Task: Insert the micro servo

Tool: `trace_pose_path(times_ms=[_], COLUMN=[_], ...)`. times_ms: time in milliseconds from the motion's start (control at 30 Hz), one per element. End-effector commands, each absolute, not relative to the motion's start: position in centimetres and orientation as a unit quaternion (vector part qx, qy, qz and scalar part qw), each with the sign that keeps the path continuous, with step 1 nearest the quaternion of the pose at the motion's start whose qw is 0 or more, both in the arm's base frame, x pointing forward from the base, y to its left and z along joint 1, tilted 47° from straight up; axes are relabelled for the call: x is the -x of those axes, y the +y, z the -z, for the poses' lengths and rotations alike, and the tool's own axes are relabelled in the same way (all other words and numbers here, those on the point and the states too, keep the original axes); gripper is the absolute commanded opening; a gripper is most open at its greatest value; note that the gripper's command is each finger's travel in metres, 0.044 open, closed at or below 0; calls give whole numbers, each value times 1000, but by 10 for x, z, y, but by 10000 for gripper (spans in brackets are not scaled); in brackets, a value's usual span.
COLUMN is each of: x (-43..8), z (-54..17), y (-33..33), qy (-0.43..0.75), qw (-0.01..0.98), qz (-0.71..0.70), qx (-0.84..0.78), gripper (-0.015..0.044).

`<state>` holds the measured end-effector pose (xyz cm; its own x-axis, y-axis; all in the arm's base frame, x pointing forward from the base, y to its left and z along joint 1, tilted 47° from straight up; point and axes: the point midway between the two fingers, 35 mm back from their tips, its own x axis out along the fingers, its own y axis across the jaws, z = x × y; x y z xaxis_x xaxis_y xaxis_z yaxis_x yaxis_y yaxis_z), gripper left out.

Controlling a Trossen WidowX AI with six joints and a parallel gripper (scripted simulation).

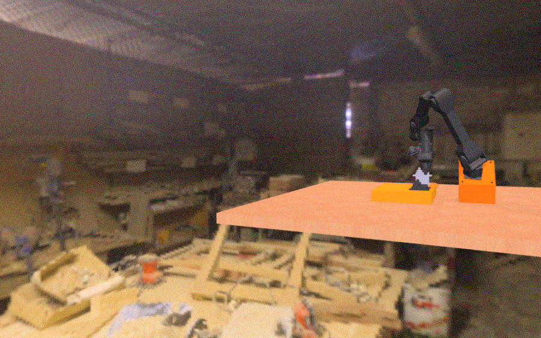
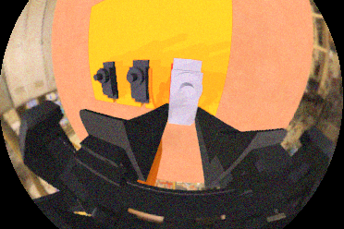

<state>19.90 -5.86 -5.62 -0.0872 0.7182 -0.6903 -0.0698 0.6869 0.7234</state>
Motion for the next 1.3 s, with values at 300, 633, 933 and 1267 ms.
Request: trace_pose_path(times_ms=[300, 633, 933, 1267], x=[-199, -199, -198, -197], z=[62, 66, 71, 77], y=[-52, -47, -41, -36], qy=[666, 666, 666, 666], qw=[632, 632, 632, 632], qz=[-311, -311, -311, -311], qx=[-246, -246, -246, -246], gripper=[0, 0, 0, 0])
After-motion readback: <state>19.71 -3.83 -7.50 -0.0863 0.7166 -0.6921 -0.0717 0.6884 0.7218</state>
